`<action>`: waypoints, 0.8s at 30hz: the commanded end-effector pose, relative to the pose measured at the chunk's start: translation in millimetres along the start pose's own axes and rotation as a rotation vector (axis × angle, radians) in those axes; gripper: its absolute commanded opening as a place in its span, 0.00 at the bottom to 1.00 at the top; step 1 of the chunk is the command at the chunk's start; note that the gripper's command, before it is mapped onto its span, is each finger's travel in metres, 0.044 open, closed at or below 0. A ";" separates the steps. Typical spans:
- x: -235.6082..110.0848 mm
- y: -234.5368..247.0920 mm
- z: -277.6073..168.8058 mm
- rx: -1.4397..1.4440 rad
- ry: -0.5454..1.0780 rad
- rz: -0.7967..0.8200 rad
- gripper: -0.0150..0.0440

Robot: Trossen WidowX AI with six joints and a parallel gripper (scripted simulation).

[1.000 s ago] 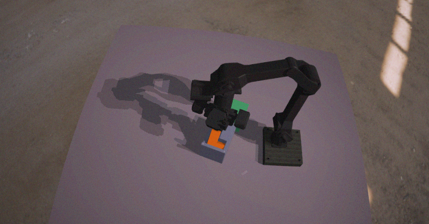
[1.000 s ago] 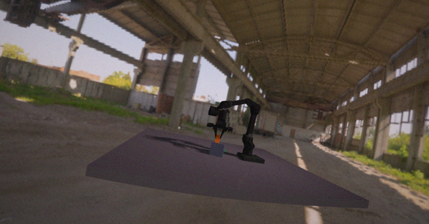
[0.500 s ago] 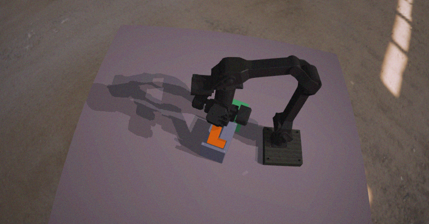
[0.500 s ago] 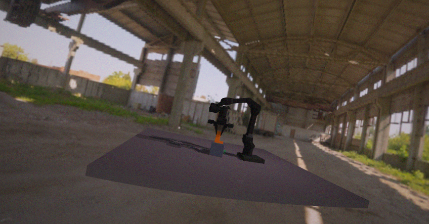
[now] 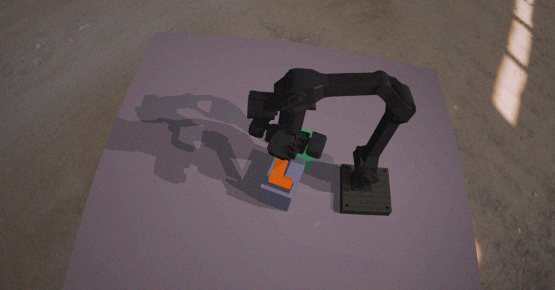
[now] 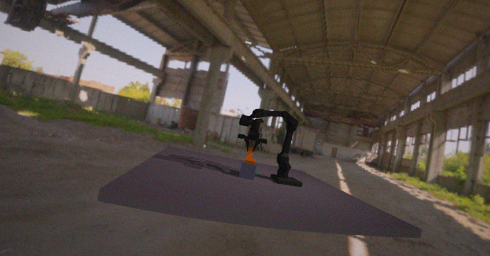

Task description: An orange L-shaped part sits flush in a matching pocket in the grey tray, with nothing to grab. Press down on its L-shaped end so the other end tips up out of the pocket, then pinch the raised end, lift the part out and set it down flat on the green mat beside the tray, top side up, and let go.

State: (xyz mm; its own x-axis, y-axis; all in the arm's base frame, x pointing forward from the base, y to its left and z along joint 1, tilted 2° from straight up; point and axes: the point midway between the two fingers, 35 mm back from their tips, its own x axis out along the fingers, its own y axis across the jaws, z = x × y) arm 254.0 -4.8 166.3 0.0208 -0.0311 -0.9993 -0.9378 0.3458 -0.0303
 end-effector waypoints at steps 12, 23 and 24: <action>-2.4 0.8 -29.1 0.003 -0.002 -0.003 0.25; -1.4 2.6 -72.5 0.003 0.003 -0.003 0.25; -1.4 2.8 -76.5 0.003 0.003 -0.003 0.25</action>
State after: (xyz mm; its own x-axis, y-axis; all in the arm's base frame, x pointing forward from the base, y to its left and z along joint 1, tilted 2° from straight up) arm 229.9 -68.4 169.5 0.0212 -0.0373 -0.9991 -0.9352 0.3526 -0.0330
